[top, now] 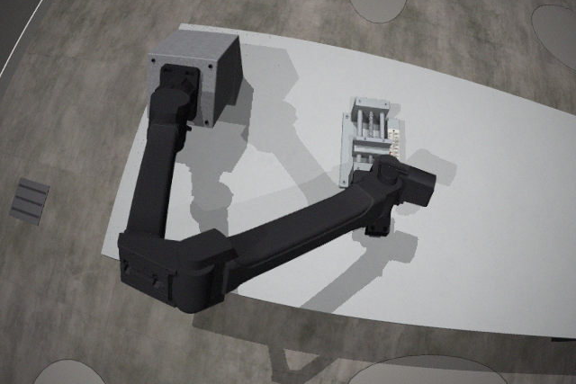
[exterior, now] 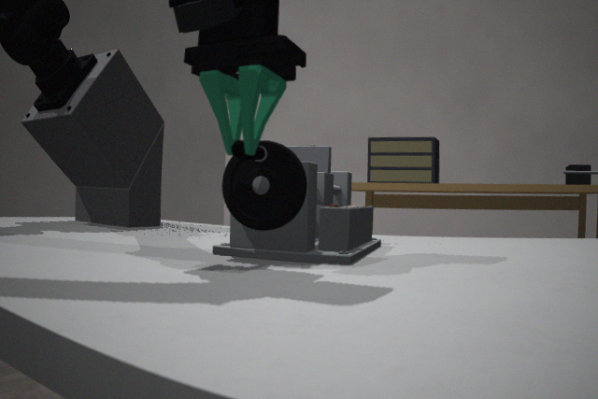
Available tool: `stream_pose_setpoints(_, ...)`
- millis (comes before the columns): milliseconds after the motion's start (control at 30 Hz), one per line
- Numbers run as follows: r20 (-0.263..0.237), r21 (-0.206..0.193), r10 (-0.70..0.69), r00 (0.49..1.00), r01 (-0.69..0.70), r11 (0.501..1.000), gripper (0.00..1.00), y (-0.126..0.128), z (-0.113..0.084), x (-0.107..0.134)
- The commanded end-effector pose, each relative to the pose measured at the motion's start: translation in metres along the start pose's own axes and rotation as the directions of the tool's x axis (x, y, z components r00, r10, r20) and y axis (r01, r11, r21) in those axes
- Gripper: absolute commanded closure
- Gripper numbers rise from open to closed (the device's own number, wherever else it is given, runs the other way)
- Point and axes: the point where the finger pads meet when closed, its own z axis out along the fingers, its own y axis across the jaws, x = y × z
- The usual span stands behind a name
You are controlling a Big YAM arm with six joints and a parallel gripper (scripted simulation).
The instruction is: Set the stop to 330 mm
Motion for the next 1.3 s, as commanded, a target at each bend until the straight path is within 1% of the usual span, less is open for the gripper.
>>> stream_pose_setpoints(0, 0.004, 0.009, -0.014, 1.000, 0.014, 1.000, 0.94, -0.014, -0.004, -0.004)
stream_pose_setpoints(67, 0.007, 0.003, 0.004, 1.000, -0.004, 1.000, 0.94, -0.015, 0.000, -0.007)
stream_pose_setpoints(167, 0.005, 0.011, -0.006, 1.000, 0.006, 1.000, 0.94, -0.020, 0.002, -0.007)
stream_pose_setpoints(300, 0.006, 0.006, -0.003, 1.000, 0.003, 1.000, 0.94, -0.019, 0.000, -0.006)
stream_pose_setpoints(533, 0.006, 0.003, 0.004, 1.000, -0.004, 1.000, 0.94, -0.021, 0.005, -0.007)
stream_pose_setpoints(567, 0.005, 0.013, -0.010, 1.000, 0.010, 1.000, 0.94, -0.025, 0.006, -0.007)
stream_pose_setpoints(600, 0.008, 0.004, 0.004, 1.000, -0.004, 1.000, 0.94, -0.023, 0.007, -0.007)
stream_pose_setpoints(667, 0.008, 0.004, 0.003, 1.000, -0.004, 1.000, 0.94, -0.025, 0.009, -0.007)
stream_pose_setpoints(767, 0.004, 0.016, -0.014, 1.000, 0.014, 1.000, 0.94, -0.029, 0.011, -0.004)
stream_pose_setpoints(833, 0.004, 0.017, -0.009, 1.000, 0.009, 1.000, 0.94, -0.029, 0.012, -0.003)
stream_pose_setpoints(900, 0.007, 0.009, -0.003, 1.000, 0.003, 1.000, 0.94, -0.027, 0.012, -0.004)
stream_pose_setpoints(1100, 0.006, 0.005, 0.001, 1.000, -0.001, 1.000, 0.94, -0.031, 0.014, -0.006)
stream_pose_setpoints(1133, 0.005, 0.014, -0.011, 1.000, 0.011, 1.000, 0.94, -0.034, 0.019, -0.001)
stream_pose_setpoints(1200, 0.005, 0.009, -0.004, 1.000, 0.004, 1.000, 0.94, -0.036, 0.019, -0.004)
stream_pose_setpoints(1267, 0.004, 0.011, -0.008, 1.000, 0.008, 1.000, 0.94, -0.038, 0.021, -0.002)
